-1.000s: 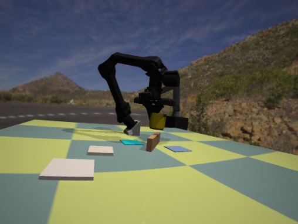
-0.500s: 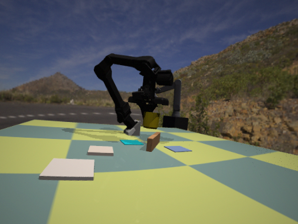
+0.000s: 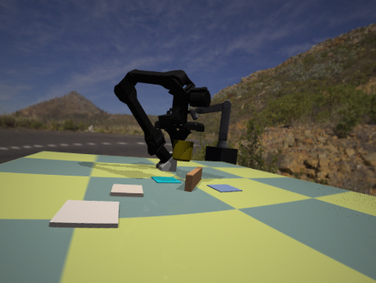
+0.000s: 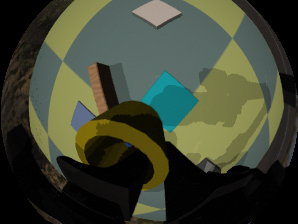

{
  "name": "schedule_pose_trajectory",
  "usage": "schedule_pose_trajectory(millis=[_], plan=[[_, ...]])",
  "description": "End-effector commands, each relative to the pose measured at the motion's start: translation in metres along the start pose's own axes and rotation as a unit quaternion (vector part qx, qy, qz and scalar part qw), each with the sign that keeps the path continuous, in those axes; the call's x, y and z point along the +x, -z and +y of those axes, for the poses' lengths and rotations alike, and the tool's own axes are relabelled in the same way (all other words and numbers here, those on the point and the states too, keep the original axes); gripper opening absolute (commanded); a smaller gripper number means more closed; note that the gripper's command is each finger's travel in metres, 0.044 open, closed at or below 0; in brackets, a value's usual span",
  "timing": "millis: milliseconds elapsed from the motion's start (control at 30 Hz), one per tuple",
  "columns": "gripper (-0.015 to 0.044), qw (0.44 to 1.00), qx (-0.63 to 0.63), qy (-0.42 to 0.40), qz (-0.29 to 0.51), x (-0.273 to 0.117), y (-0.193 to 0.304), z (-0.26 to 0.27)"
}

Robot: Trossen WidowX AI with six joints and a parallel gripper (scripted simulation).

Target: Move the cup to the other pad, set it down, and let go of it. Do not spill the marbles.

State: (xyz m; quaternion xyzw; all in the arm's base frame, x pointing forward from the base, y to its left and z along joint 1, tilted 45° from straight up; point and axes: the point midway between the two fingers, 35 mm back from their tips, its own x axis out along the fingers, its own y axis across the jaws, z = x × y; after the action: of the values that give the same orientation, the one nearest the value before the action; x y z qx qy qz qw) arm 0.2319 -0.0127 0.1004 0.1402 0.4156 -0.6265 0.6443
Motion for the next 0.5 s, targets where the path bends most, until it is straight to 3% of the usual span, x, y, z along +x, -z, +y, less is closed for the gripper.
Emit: schedule_pose_trajectory(millis=[0,467], plan=[[0.0000,1.000,0.000,-0.003,-0.002,-0.001,-0.005,-0.009],[0.0000,1.000,-0.001,-0.002,-0.002,-0.003,-0.016,-0.033]])
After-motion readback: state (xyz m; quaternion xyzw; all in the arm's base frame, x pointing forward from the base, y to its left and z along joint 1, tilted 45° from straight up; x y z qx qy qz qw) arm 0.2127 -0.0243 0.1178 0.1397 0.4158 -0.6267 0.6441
